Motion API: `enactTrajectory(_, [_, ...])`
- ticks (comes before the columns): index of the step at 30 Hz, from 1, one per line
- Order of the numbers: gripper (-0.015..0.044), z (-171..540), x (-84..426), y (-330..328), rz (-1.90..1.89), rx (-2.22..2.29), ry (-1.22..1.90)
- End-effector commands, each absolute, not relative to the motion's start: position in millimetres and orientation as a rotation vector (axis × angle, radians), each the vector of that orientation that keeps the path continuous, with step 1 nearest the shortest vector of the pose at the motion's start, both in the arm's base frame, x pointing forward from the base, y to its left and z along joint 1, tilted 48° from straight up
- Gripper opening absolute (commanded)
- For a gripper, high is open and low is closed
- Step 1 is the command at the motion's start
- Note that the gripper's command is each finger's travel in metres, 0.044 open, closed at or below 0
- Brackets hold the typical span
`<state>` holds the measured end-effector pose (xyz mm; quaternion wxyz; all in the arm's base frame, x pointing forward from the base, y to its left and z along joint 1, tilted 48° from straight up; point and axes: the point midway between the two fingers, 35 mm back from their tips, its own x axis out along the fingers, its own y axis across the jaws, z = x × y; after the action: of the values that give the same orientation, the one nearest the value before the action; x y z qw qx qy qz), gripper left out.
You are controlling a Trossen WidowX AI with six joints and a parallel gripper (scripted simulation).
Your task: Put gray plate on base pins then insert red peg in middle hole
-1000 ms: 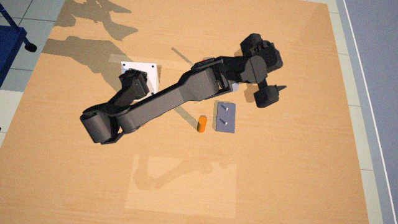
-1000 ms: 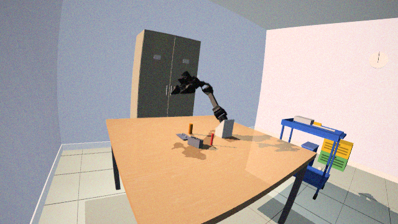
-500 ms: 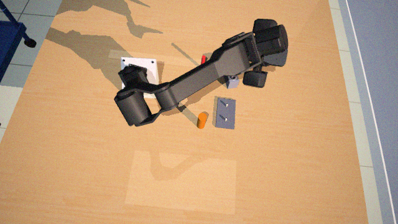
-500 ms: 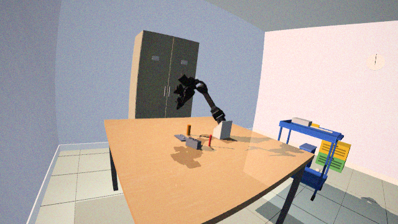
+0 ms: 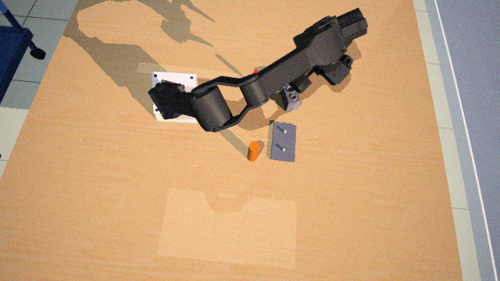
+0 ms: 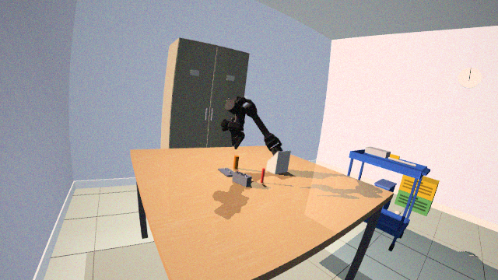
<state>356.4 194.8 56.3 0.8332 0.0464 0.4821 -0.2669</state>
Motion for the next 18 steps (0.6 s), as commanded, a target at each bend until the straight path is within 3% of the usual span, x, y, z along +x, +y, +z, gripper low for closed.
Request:
enactTrajectory(1, [0.0440,2.0,326.5,184.3,-1.153,0.280,0.793])
enactTrajectory(18, [0.0440,0.9,323.7,182.8,-1.185,0.306,0.760])
